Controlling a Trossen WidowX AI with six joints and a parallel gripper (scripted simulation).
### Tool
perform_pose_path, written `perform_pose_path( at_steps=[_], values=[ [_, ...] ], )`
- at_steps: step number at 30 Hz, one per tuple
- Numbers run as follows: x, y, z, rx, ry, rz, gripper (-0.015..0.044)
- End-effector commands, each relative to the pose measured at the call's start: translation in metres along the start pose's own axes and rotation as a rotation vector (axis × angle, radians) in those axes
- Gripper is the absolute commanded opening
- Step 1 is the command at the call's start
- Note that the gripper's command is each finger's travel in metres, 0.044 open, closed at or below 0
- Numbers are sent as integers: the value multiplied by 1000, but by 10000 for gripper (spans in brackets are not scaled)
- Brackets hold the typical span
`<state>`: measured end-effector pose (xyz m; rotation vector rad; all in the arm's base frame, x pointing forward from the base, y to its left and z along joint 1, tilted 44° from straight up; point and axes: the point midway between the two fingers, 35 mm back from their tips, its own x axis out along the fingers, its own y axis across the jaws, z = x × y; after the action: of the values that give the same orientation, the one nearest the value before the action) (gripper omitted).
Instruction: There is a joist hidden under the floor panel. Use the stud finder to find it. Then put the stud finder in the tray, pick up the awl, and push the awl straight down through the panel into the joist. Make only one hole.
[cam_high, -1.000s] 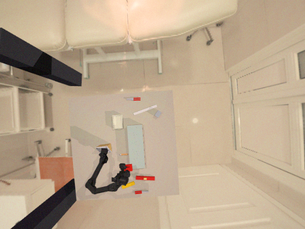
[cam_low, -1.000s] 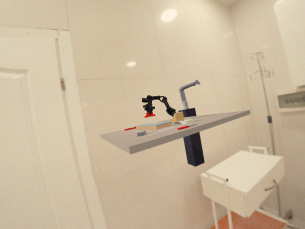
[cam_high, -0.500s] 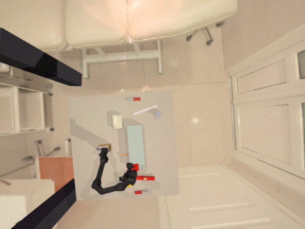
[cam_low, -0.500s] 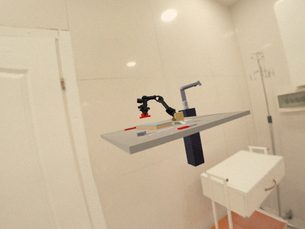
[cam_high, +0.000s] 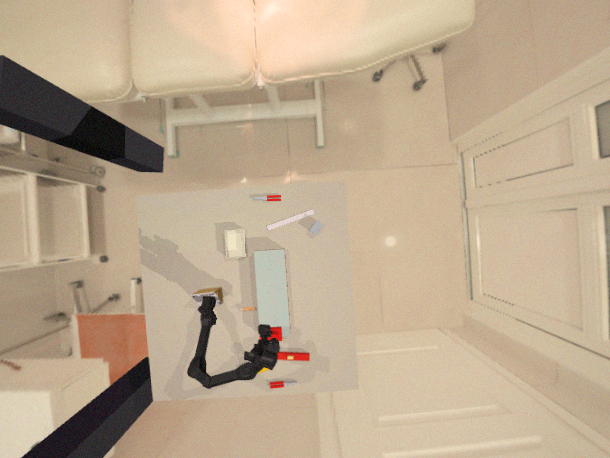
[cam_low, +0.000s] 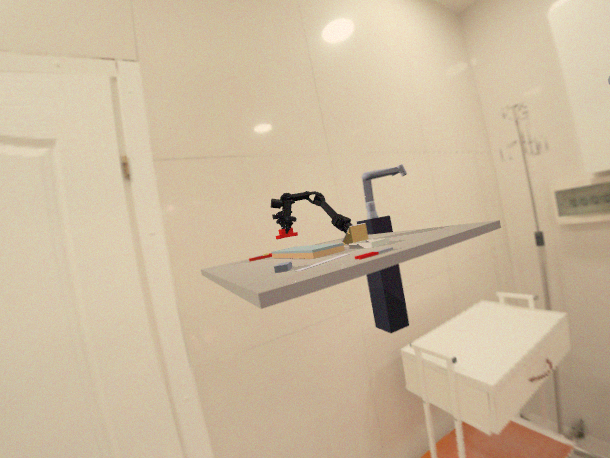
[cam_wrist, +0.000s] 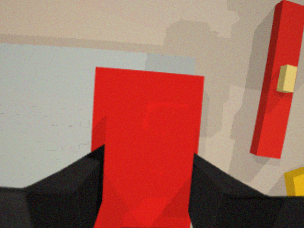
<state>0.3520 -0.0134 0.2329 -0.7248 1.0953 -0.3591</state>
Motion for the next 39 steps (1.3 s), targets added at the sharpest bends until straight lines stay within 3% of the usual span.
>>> perform_pose_path(
  at_steps=[1, 39],
  values=[
    [6, 2, -1, -7, 1, 5, 0],
    [55, 1, -16, -7, 0, 2, 0]
  ],
)
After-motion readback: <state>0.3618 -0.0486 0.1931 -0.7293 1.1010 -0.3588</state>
